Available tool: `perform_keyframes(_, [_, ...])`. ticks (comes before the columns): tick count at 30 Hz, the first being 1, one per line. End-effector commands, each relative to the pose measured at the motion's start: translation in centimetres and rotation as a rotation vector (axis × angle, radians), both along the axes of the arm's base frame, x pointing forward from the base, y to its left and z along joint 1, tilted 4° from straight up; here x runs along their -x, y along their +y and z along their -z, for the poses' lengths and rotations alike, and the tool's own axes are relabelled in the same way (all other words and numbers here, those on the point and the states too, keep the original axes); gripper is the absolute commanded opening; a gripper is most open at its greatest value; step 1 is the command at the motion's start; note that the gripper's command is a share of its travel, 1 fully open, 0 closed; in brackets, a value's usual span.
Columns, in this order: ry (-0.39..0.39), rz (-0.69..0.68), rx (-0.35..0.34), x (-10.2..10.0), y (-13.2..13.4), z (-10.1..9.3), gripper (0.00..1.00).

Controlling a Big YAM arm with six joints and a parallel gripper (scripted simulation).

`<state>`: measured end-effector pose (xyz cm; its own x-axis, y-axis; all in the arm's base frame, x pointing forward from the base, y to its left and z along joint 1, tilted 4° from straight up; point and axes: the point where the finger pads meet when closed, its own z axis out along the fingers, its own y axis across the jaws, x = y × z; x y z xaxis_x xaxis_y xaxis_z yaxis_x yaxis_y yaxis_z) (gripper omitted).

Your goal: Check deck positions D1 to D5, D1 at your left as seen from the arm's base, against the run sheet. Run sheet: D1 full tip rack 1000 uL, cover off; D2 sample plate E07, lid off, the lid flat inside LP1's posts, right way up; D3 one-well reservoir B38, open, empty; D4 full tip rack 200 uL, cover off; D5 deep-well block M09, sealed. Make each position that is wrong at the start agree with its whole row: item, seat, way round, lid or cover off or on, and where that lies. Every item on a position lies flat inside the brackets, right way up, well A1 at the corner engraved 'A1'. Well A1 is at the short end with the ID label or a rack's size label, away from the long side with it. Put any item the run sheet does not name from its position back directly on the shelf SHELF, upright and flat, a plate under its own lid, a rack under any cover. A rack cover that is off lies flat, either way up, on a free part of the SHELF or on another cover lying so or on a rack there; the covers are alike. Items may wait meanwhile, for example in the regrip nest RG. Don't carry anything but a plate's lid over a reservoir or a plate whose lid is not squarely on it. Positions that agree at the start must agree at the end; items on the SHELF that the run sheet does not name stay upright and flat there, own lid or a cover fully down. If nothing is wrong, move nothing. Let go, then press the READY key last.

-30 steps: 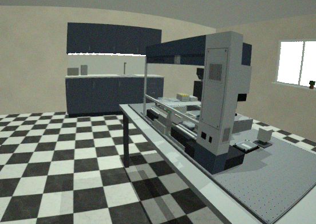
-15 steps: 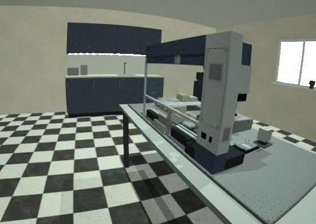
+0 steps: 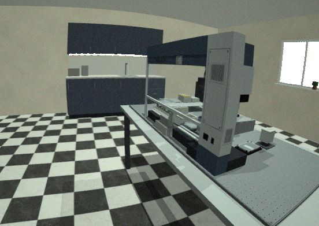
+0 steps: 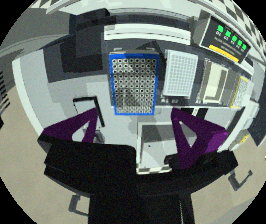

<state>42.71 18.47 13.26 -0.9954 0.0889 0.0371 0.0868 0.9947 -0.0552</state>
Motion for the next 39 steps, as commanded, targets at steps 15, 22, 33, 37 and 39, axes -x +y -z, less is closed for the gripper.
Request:
perform_keyframes(15, [-0.017, 0.002, -0.006, -0.7, -0.3, 2.4, 1.00])
perform_keyframes(22, [-0.017, 0.002, -0.006, -0.7, -0.4, 3.6, 1.00])
perform_keyframes(33, [-0.046, 0.001, -0.018, -1.3, -0.1, 3.8, 1.00])
perform_keyframes(37, [-0.016, 0.001, -0.006, -0.5, -0.5, 5.8, 1.00])
perform_keyframes(39, [-0.016, 0.002, -0.005, -0.5, -0.5, 6.1, 1.00])
